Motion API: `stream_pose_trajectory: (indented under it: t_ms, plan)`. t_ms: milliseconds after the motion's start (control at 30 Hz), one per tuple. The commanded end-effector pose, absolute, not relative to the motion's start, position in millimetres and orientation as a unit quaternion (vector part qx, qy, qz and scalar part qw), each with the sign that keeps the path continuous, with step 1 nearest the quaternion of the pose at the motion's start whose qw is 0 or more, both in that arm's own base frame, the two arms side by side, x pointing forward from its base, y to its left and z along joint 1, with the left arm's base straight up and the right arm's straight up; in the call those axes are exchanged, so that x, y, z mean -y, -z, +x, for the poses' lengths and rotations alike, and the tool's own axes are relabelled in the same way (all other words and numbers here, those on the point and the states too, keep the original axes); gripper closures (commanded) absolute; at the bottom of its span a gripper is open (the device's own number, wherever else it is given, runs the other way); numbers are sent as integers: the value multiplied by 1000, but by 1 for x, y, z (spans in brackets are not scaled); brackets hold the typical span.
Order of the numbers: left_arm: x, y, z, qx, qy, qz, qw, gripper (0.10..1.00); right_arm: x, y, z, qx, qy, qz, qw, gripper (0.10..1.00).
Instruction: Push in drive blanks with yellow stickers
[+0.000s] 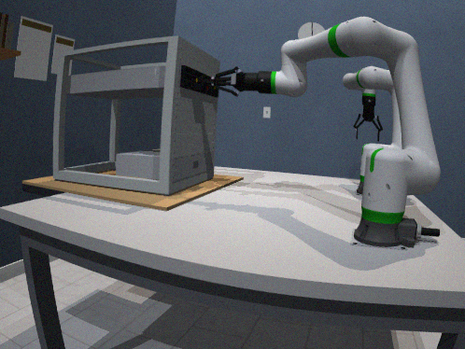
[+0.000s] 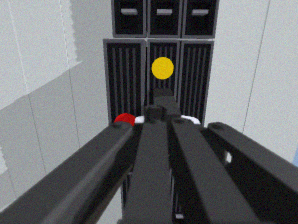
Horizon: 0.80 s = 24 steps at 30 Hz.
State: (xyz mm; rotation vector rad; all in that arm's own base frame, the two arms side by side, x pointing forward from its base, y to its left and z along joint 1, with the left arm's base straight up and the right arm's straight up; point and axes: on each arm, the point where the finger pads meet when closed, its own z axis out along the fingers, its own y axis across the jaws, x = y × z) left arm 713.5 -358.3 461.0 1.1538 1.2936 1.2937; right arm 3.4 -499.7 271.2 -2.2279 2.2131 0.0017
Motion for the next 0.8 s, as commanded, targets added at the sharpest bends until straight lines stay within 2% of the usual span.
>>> stream_pose_trajectory:
  t_ms: [0,500,767]
  plan:
    - [359,-463,707,-528,-528,470,471,999,500,-272,3,-705,0,-709,0,98]
    - [367,-463,640,-528,-528,470,471,999,500,-272,3,-705,0,-709,0,98]
    - [368,-463,633,-528,-528,470,471,999,500,-272,3,-705,0,-709,0,98]
